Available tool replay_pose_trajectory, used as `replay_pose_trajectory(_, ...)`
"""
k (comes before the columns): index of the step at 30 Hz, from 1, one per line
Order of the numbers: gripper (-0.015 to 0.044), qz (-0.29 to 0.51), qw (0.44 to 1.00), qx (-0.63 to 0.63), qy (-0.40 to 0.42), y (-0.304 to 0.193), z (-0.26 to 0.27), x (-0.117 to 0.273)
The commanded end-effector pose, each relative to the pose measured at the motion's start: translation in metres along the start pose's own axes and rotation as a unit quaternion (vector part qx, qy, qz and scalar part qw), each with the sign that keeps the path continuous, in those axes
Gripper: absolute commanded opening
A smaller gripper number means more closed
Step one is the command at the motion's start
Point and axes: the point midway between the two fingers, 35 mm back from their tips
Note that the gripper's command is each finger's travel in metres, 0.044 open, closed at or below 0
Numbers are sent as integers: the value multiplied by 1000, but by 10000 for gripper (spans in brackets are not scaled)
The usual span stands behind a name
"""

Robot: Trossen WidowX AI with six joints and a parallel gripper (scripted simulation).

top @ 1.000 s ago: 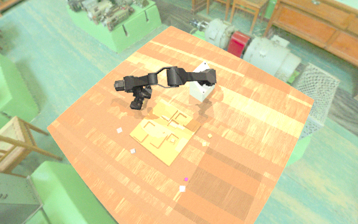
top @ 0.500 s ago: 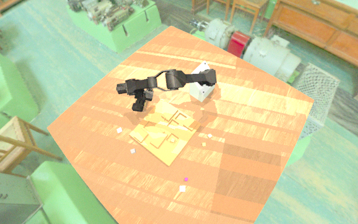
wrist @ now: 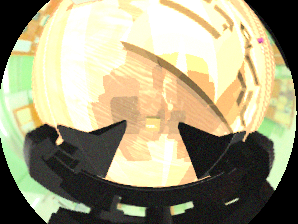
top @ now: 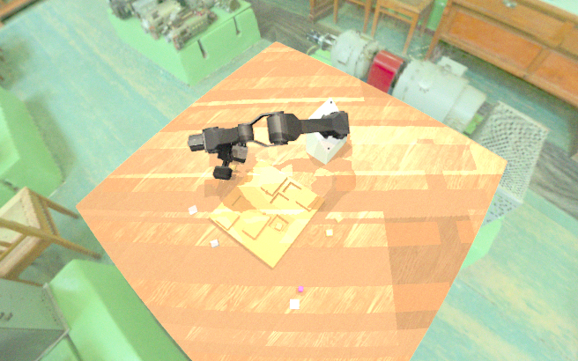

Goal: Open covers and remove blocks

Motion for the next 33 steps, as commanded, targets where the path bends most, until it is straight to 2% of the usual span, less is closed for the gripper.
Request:
replay_pose_trajectory(1,440,2,1000,2,0,-1,0,8)
replay_pose_trajectory(25,440,1,1000,-2,-1,0,2,76)
replay_pose_trajectory(33,230,8,994,-109,4,5,-33,82)
Point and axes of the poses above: the point midway between the two fingers, 35 mm back from their tips, its own x axis back along the fingers, its own z axis across the jaws, y = z × x, and after that the axes turned 14 degrees about x, right-handed
